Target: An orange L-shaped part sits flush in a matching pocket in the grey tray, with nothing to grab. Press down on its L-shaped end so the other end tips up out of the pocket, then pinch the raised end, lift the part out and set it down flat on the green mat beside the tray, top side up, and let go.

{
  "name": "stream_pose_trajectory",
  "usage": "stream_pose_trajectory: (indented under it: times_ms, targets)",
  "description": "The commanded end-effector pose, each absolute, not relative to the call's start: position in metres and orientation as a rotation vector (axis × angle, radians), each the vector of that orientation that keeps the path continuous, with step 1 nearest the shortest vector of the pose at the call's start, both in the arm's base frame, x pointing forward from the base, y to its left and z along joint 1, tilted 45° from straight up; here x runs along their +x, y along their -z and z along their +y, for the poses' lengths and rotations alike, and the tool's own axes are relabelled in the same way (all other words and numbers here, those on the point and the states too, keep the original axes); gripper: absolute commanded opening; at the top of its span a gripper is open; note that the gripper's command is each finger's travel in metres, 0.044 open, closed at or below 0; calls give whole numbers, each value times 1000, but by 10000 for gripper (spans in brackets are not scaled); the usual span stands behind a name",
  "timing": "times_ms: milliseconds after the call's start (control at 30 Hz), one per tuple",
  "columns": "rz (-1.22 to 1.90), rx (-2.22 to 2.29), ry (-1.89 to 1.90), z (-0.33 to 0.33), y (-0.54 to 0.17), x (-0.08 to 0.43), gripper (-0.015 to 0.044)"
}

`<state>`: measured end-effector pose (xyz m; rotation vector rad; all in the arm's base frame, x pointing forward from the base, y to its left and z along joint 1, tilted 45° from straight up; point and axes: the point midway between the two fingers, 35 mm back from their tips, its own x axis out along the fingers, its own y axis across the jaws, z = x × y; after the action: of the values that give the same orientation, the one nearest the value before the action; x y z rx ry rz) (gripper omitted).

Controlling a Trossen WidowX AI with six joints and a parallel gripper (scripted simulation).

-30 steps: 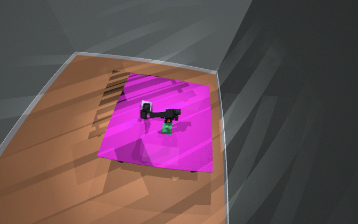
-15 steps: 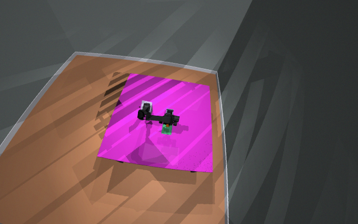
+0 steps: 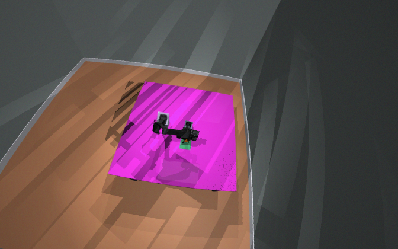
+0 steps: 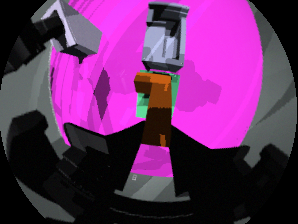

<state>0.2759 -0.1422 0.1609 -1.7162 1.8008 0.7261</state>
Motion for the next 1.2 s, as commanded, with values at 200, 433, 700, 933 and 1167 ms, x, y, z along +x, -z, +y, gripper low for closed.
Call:
stream_pose_trajectory:
  times_ms: [200,433,700,933,1167]
  targets:
    - [1801,-1719,-729,-153,-149,275,0]
    - [1801,-1719,-728,-161,-142,274,0]
    - [1802,-1719,-728,-170,-133,274,0]
    - [1802,-1720,-727,-178,-126,273,0]
    - [1802,-1720,-727,-186,-118,273,0]
